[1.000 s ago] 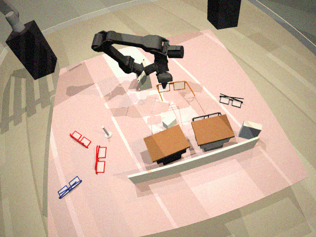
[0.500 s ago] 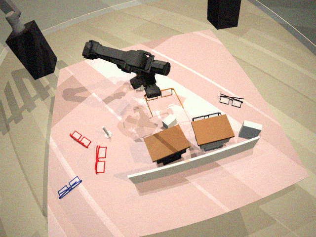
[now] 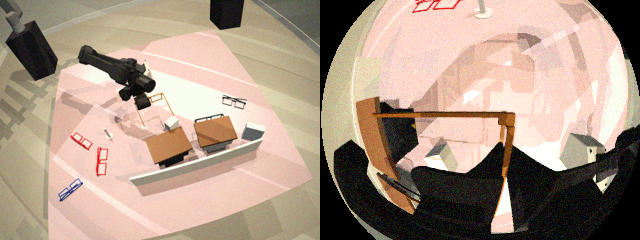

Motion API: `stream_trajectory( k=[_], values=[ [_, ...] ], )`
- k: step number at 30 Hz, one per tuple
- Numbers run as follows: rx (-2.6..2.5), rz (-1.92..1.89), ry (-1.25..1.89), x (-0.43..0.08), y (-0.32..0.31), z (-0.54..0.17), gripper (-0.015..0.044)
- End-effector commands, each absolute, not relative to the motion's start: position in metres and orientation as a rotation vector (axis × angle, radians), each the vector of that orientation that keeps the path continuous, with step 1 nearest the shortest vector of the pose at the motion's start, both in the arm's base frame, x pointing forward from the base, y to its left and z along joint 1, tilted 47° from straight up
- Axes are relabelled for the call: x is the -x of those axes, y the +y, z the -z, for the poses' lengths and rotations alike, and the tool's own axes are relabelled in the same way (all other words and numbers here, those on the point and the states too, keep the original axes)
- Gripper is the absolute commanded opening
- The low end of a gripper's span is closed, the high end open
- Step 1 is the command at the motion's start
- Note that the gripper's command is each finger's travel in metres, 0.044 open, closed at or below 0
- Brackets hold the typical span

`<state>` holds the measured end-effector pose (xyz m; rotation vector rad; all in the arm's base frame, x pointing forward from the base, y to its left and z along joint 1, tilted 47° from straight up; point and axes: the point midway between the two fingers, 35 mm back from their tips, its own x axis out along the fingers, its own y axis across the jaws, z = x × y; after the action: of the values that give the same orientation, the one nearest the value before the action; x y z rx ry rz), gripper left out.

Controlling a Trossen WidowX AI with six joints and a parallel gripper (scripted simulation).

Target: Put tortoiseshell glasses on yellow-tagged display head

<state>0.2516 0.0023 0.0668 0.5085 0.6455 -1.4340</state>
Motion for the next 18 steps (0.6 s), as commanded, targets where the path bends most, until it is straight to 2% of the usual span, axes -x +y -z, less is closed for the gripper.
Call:
stream_trajectory(
  k=[1, 18],
  values=[
    [-0.514, 1.43, 0.664, -0.25, 0.0, -0.066, 0.0],
    [-0.511, 1.424, 0.655, -0.251, -0.02, -0.046, 0.0]
  ],
)
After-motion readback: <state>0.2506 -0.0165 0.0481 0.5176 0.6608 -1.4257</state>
